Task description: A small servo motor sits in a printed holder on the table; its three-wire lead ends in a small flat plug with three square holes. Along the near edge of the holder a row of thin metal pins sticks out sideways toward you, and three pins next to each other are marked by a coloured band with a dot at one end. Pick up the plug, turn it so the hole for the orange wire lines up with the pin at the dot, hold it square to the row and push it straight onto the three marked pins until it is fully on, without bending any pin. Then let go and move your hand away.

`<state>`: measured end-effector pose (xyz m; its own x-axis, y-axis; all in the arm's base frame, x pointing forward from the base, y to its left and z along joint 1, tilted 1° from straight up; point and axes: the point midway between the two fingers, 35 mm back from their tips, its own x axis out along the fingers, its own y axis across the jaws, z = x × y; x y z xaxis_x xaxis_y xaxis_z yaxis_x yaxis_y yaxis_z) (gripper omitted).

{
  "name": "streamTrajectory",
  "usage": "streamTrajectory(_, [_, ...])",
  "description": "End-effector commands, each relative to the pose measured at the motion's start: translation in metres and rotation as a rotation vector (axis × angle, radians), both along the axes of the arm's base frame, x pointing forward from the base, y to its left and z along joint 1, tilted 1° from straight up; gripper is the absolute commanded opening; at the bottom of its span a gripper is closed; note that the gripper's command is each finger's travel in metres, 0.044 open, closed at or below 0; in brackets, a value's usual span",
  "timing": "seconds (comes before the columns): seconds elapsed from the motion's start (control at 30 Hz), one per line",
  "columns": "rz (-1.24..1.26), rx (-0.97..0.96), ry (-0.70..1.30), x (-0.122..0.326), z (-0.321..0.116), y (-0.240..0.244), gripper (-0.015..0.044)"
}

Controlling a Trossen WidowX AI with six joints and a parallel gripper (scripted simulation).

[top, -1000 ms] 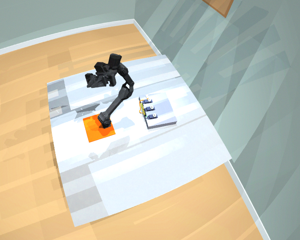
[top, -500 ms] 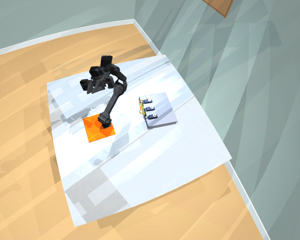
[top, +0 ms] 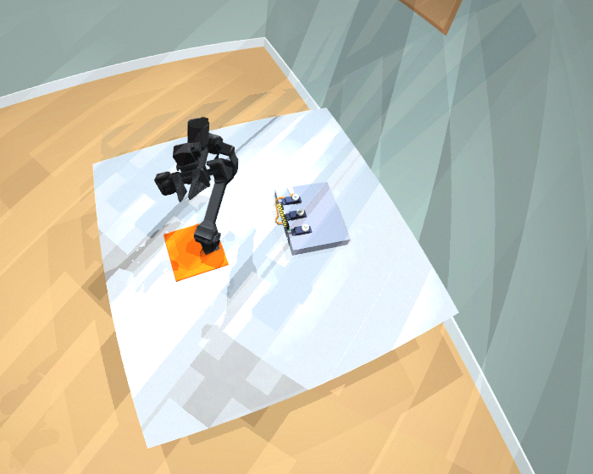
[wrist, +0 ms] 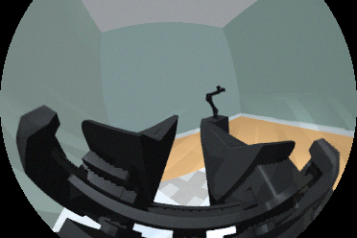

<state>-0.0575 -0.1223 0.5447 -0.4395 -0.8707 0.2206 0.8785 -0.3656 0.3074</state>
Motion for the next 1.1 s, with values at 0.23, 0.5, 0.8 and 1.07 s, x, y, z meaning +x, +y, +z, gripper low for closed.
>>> streamTrajectory(0.23, [0.184,0.033,0.026,0.010,-0.014,-0.033,0.0115])
streamTrajectory(0.5, [0.317,0.044,0.043,0.025,-0.023,-0.053,0.0115])
streamTrajectory(0.8, [0.469,0.055,0.064,0.050,-0.035,-0.074,0.0115])
streamTrajectory(1.07, [0.602,0.059,0.086,0.077,-0.046,-0.088,0.0115])
